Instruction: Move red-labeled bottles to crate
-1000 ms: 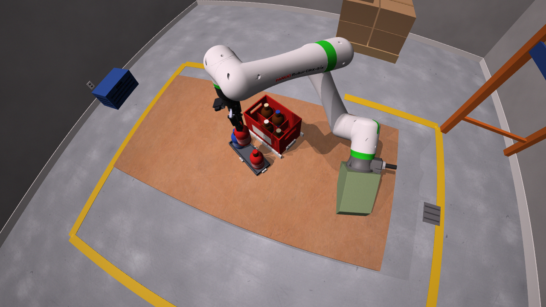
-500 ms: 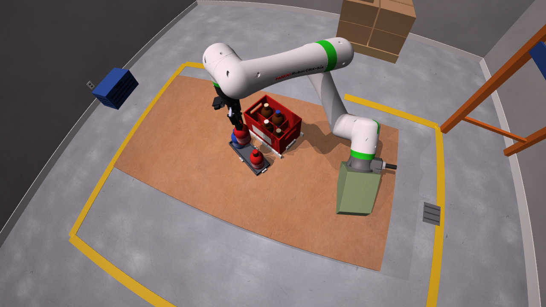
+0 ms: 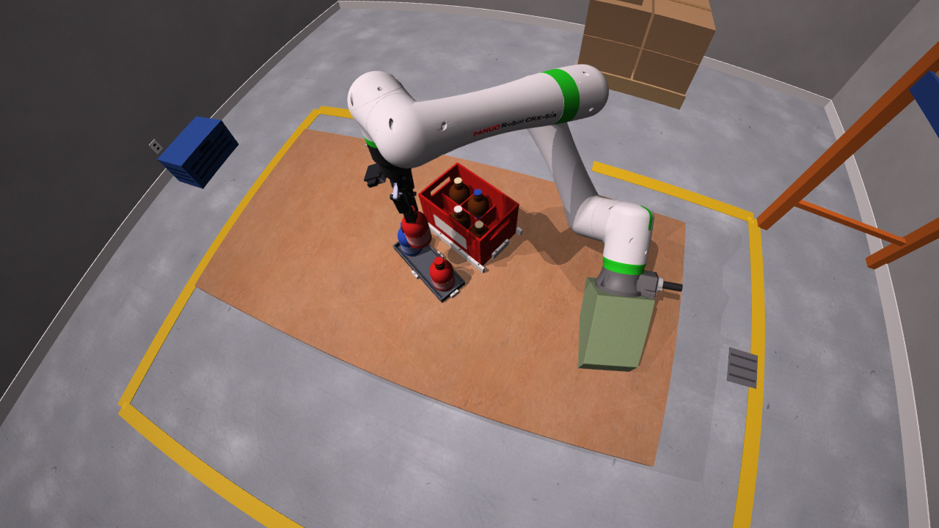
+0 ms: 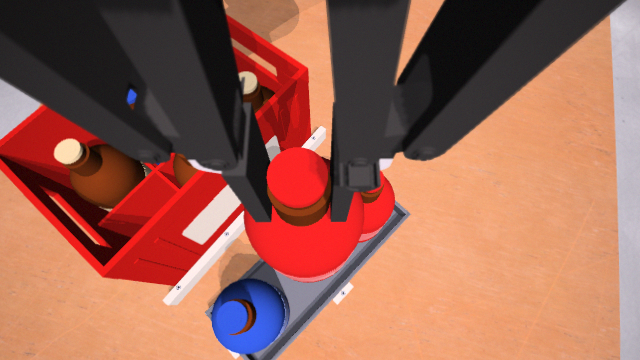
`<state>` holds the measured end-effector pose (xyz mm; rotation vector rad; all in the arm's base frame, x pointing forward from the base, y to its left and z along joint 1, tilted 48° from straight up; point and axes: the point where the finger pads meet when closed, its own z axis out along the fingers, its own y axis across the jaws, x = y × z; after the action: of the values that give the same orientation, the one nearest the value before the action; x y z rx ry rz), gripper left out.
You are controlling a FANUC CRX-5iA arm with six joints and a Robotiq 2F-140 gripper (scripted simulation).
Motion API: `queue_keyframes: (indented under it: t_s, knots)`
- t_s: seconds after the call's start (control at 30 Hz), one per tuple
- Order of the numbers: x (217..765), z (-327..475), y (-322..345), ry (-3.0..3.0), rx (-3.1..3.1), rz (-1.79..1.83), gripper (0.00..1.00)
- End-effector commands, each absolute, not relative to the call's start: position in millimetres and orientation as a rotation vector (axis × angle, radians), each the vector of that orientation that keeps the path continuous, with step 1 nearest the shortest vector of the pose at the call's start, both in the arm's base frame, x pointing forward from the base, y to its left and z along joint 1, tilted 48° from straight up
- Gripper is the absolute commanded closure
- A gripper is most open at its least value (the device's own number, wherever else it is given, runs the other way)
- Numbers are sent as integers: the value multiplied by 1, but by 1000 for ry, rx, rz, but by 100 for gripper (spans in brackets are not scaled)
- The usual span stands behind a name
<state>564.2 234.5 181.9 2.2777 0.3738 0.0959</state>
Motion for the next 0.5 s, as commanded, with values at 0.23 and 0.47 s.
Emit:
queue_keyframes:
  t_s: [0.23, 0.47]
  knots:
    - [564, 185, 237, 375, 2278, 99, 90]
    - [563, 186, 239, 375, 2278, 99, 90]
